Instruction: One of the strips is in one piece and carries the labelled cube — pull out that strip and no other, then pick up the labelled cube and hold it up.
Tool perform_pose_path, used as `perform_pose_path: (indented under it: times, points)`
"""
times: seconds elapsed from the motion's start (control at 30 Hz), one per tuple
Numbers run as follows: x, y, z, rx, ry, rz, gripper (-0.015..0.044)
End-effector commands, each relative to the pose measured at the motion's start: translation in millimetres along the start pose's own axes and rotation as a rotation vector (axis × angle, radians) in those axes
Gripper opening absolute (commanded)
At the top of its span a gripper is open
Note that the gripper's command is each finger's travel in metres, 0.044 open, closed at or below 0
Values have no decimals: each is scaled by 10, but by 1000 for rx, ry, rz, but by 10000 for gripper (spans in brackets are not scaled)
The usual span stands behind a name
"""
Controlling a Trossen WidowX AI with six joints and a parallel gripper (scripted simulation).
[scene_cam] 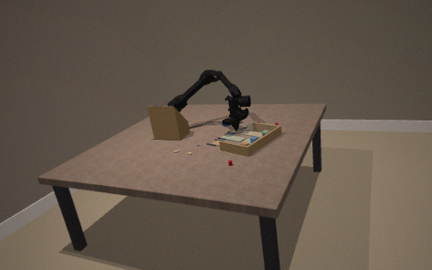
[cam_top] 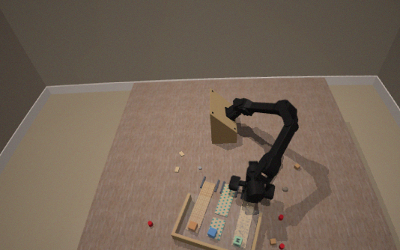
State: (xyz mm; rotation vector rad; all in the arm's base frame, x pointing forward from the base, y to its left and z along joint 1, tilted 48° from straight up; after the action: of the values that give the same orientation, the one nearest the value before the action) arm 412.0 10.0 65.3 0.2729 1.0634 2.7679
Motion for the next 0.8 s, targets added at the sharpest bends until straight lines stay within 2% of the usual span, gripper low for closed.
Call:
perform_pose_path:
  times: [0.0, 0.77]
  points:
    - [-2, -36, 5, -2, 2, 3, 0]
    - [326, -44, 32, -2, 0, 4, 0]
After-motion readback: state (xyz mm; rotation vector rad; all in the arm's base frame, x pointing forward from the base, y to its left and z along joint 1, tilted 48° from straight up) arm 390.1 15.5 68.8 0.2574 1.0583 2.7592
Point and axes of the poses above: the point midway between the two fingers, 35 mm back from their tips, its own y axis back along the fingers, its own z axis across the jaws, x = y × z, the point moved 8 cm from there along y, back along the fingers, and after that the axes turned 6 degrees about y, right-handed, at the moved point
